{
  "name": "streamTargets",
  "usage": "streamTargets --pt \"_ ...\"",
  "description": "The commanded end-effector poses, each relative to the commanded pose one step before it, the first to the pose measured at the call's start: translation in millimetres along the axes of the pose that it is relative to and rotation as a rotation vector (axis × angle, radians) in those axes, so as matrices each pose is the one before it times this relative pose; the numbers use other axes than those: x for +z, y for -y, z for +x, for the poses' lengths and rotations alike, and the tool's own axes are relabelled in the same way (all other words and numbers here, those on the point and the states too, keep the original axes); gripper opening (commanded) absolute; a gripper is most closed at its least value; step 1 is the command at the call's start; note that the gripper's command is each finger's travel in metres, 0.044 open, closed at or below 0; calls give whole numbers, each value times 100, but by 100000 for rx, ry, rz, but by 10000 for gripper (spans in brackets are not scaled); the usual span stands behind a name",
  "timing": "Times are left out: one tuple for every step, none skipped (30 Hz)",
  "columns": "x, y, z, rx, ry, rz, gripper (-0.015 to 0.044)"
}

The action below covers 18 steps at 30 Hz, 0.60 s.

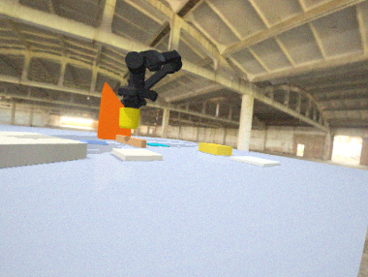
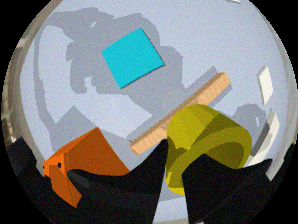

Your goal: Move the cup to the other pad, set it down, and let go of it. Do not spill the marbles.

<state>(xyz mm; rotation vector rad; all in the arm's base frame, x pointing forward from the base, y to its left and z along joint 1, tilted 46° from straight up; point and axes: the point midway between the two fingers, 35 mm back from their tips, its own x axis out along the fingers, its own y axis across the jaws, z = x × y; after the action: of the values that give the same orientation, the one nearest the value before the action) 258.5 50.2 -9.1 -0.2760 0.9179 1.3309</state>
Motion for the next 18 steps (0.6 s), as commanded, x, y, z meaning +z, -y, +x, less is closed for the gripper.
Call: streamTargets --pt "504 -526 6 285 329 624 0" --pt "139 -120 -4 7 5 3 0" --pt "139 -120 -4 7 5 3 0" --pt "139 -120 -4 7 5 3 0" --pt "139 -120 -4 7 5 3 0" --pt "138 -120 -4 7 5 3 0" --pt "138 -121 -4 7 5 3 0" --pt "138 -121 -4 6 5 3 0" --pt "138 -121 -3 6 5 3 0" --pt "138 -121 -3 6 5 3 0" --pt "138 -121 -3 6 5 3 0" --pt "138 -121 -3 6 5 3 0" --pt "138 -121 -3 6 5 3 0" --pt "138 -121 -3 6 5 3 0" --pt "138 -121 -3 6 5 3 0" --pt "137 -122 -3 6 5 3 0" --pt "137 -122 -3 6 5 3 0" --pt "137 -122 -3 6 5 3 0"
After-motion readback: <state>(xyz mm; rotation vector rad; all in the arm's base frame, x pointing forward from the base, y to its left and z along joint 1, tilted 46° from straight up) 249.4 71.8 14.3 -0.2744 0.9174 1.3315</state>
